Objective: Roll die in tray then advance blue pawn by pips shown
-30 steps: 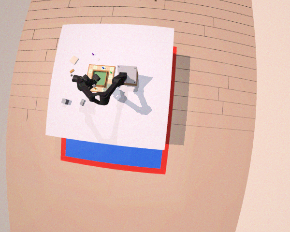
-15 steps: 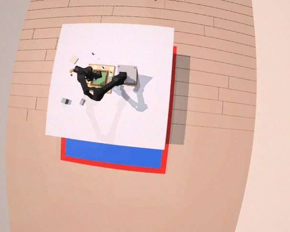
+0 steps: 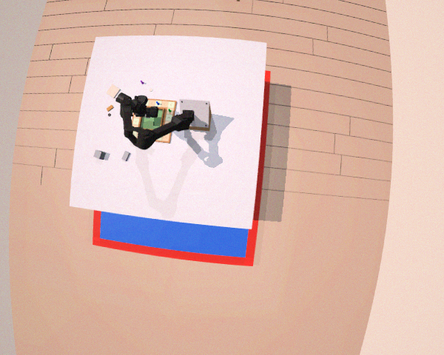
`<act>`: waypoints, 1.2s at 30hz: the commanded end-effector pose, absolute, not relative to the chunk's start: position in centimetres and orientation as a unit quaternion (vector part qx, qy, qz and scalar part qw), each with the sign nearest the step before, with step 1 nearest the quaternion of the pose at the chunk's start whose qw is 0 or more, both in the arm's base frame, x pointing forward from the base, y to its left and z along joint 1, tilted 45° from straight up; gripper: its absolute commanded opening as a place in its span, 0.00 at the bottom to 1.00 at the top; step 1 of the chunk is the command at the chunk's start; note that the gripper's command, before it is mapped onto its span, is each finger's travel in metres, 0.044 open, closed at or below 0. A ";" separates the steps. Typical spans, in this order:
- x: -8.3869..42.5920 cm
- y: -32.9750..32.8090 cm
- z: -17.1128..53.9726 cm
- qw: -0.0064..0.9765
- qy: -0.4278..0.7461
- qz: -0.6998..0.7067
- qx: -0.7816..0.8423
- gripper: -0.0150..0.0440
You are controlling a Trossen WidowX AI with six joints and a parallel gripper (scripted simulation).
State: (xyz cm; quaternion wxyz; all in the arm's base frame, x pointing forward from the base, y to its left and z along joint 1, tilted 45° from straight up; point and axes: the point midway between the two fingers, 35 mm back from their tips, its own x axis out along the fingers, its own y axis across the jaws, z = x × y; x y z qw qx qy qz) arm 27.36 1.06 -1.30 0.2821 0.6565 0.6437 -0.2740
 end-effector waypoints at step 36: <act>27.3 1.0 2.2 0.517 0.472 -0.519 0.490 0.25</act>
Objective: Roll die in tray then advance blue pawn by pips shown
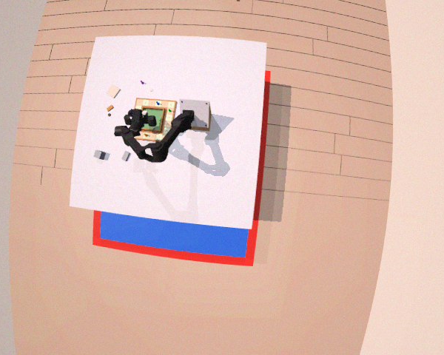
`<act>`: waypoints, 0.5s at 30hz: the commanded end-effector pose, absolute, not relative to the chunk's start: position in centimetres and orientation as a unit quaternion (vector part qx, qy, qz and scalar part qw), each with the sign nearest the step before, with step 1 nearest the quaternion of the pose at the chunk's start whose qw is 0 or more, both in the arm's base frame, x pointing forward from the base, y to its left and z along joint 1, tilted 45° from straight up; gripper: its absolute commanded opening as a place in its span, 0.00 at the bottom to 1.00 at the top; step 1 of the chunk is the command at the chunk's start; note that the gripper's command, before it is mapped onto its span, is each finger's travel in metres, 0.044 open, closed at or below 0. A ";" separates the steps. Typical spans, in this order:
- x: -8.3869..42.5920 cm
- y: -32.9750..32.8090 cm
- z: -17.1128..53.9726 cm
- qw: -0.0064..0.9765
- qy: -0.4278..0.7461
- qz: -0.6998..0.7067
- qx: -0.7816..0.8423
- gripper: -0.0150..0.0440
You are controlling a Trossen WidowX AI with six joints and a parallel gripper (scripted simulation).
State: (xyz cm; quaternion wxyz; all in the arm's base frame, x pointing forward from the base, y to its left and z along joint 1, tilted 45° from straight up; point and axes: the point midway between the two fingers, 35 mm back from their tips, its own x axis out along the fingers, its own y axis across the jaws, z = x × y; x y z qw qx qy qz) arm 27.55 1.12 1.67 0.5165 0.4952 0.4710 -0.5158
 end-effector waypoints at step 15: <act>27.4 1.1 2.0 0.516 0.472 -0.517 0.494 0.34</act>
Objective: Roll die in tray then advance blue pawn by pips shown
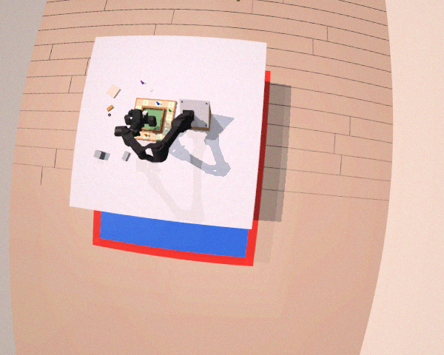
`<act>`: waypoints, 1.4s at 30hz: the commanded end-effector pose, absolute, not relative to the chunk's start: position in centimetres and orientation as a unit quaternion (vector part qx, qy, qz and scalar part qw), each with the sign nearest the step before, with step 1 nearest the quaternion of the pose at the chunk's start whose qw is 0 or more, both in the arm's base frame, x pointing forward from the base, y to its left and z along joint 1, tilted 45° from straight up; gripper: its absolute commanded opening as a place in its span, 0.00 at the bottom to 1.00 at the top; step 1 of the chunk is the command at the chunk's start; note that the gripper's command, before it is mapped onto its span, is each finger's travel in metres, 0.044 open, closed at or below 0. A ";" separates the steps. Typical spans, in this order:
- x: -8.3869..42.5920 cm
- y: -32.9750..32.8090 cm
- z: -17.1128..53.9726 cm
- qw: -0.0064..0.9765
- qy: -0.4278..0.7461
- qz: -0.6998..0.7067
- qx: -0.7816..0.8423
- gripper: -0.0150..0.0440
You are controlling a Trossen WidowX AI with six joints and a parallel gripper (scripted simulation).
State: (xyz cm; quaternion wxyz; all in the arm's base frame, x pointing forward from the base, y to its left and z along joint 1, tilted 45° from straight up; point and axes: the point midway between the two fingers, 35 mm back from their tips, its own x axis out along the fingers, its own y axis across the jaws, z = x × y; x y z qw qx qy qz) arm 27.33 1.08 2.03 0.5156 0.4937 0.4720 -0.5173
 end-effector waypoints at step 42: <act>26.2 -3.5 -5.3 0.556 0.706 0.040 0.438 0.59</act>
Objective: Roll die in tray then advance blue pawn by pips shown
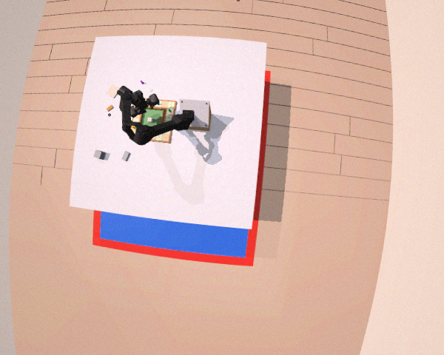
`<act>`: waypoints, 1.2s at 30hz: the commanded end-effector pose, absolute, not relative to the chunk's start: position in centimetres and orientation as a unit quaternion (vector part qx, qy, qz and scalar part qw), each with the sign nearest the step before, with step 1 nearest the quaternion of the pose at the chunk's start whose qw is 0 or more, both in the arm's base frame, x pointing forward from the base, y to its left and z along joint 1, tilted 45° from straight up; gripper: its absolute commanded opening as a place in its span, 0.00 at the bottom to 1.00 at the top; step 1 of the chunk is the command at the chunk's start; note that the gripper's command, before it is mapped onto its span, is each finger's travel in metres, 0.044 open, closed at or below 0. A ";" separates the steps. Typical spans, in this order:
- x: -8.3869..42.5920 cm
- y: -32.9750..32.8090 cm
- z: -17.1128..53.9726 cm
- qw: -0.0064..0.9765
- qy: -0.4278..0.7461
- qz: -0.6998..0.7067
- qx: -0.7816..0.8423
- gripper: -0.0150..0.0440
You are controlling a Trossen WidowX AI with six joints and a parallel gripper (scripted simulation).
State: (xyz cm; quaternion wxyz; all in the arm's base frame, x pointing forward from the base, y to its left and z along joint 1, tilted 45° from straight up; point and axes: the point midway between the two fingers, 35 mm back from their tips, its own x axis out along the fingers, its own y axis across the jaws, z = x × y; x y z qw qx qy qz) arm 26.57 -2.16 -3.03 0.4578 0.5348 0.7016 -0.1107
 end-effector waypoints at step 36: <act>24.6 -4.8 -11.0 0.695 0.603 0.352 0.172 0.59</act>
